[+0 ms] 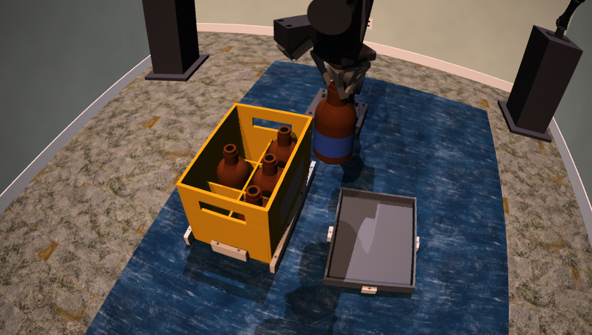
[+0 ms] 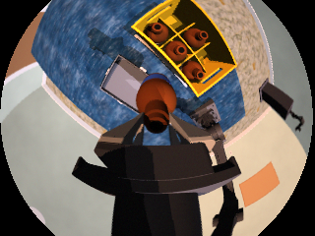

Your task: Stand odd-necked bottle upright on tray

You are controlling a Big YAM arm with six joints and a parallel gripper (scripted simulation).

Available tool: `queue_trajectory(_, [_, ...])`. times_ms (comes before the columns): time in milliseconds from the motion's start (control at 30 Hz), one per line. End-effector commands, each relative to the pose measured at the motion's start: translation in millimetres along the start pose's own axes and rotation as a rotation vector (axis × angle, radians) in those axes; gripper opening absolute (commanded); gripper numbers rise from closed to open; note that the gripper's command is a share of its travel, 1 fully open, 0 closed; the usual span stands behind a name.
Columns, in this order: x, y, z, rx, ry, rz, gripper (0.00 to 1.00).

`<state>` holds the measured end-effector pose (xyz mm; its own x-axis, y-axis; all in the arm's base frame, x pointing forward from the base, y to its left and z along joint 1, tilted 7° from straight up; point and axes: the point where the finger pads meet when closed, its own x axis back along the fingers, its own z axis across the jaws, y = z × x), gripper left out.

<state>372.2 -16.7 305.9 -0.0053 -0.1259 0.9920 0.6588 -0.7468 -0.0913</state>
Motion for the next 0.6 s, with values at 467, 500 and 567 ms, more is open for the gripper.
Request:
queue_trajectory(467, [22.5,-9,47,-0.005,0.044,-0.042,0.00])
queue_trajectory(500, [22.5,-10,49,-0.005,0.045,-0.042,0.00])
queue_trajectory(567, [22.5,-12,53,-0.005,0.045,-0.042,0.00])
